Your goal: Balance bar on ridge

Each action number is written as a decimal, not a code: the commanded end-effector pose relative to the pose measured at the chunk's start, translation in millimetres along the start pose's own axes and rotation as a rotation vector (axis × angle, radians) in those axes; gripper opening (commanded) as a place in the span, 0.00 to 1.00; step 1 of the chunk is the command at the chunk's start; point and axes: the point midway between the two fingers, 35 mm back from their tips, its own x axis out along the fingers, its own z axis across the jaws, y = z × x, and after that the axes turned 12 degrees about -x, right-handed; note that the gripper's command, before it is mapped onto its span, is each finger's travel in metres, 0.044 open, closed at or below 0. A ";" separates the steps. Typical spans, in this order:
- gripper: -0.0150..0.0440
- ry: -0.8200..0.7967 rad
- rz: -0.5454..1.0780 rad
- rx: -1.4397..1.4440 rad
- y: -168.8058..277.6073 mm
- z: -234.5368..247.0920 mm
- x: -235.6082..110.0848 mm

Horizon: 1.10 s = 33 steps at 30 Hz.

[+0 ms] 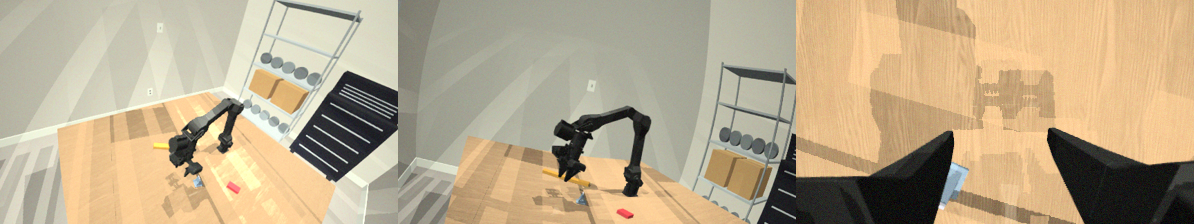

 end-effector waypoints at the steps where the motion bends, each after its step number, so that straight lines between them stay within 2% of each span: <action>1: 0.79 0.033 0.019 0.062 3.3 -22.6 -4.3; 33: 0.79 0.162 0.242 0.558 86.2 -177.7 -39.2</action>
